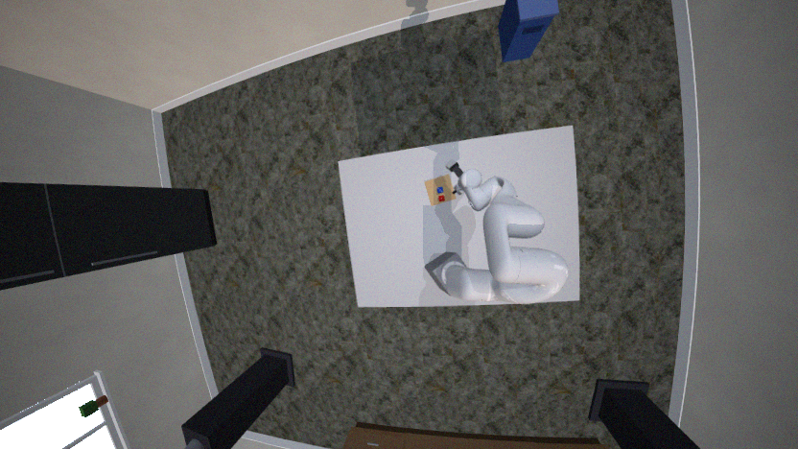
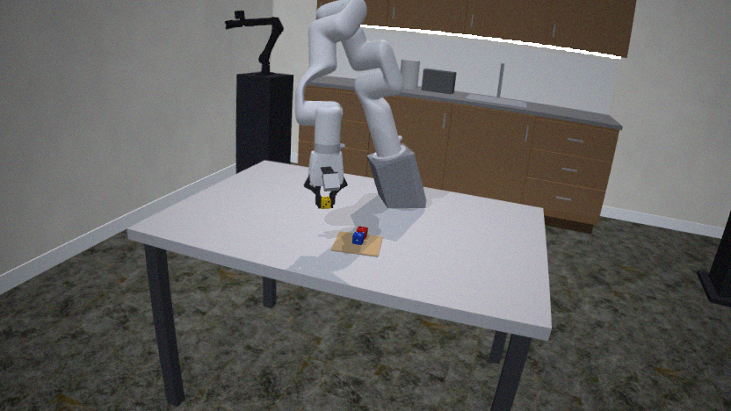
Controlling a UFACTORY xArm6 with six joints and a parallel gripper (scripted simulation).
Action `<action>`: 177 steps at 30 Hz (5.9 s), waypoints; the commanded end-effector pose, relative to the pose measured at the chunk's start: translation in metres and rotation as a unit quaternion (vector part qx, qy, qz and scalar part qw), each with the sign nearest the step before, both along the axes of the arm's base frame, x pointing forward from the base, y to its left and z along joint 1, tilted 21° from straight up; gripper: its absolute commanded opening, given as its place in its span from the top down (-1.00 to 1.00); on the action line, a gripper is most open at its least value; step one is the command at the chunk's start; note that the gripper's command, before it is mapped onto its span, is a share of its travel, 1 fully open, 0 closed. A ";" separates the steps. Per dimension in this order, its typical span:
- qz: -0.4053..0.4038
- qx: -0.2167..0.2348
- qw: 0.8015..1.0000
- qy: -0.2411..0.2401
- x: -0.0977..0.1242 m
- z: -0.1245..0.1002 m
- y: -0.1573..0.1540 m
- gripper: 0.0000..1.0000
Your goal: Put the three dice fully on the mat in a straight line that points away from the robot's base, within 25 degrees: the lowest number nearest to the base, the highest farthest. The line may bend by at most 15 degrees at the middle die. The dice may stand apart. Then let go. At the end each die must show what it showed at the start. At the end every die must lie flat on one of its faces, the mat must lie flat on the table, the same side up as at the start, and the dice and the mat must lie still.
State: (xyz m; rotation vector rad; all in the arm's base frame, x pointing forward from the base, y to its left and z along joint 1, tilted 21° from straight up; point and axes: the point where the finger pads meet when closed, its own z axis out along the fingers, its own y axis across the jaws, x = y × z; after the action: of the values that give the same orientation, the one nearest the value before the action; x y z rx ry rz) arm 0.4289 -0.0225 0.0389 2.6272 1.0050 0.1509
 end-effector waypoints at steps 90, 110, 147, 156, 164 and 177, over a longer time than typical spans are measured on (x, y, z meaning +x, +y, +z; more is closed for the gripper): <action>-0.237 0.046 0.968 -0.071 0.047 -0.114 0.090 0.47; -0.237 0.046 0.968 -0.071 0.047 -0.114 0.090 0.47; -0.237 0.046 0.968 -0.071 0.048 -0.114 0.091 0.47; -0.237 0.046 0.968 -0.071 0.048 -0.116 0.090 0.47; -0.237 0.046 0.968 -0.071 0.048 -0.117 0.090 0.47; -0.237 0.046 0.968 -0.071 0.048 -0.117 0.090 0.47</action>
State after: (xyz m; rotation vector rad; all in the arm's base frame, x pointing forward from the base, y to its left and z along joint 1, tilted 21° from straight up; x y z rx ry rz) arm 0.4761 0.0665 -0.0796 2.8060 0.3102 0.2667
